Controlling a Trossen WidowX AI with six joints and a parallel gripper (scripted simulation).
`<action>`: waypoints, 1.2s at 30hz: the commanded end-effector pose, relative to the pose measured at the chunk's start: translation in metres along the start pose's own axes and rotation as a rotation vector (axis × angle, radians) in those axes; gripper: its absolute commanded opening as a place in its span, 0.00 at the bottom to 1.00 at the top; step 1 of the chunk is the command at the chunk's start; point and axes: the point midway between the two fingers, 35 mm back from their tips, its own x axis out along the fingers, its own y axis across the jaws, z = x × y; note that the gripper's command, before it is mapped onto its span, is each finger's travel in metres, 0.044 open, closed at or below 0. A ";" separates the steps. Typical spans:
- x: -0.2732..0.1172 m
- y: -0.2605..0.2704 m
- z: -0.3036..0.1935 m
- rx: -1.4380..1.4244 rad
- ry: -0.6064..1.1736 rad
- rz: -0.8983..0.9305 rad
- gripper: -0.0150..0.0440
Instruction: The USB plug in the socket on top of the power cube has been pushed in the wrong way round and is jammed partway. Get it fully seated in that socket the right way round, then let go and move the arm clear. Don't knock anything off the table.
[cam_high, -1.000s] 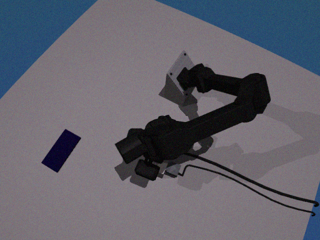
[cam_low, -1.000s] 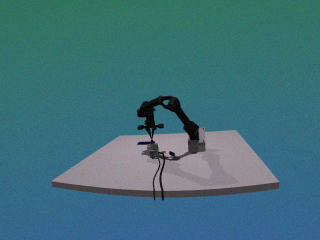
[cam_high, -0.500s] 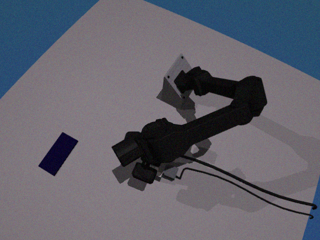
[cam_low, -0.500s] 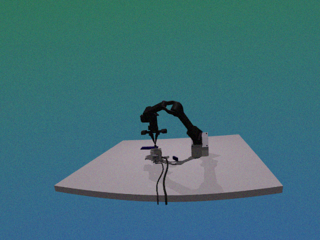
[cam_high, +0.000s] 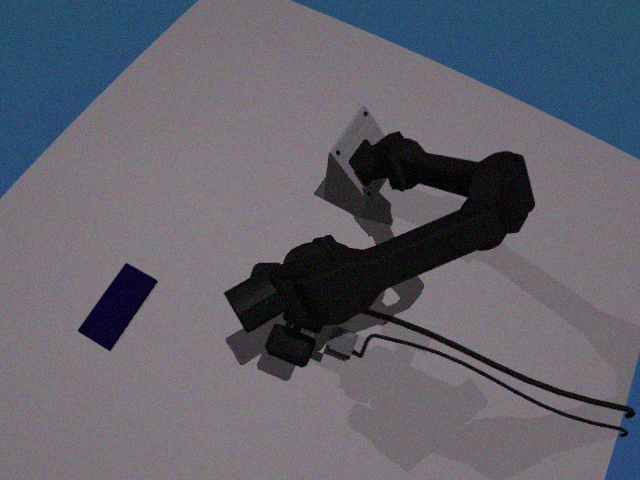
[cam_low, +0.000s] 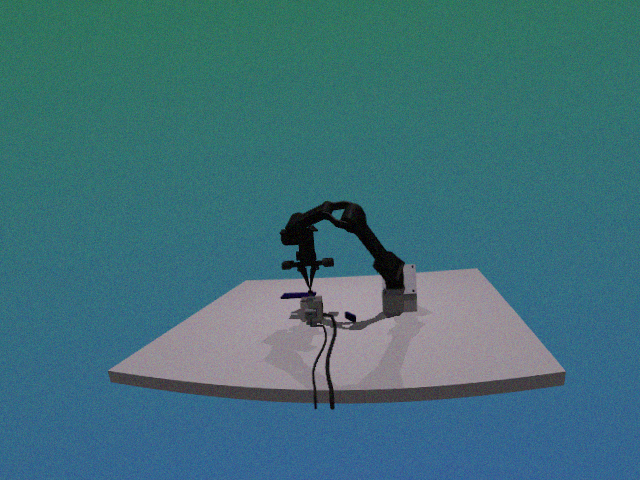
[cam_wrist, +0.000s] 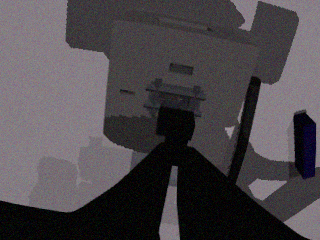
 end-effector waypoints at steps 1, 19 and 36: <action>0.001 0.000 -0.001 -0.002 0.008 0.000 0.25; 0.003 0.000 -0.001 -0.002 0.013 0.000 0.25; 0.005 0.000 -0.001 -0.002 0.013 0.000 0.25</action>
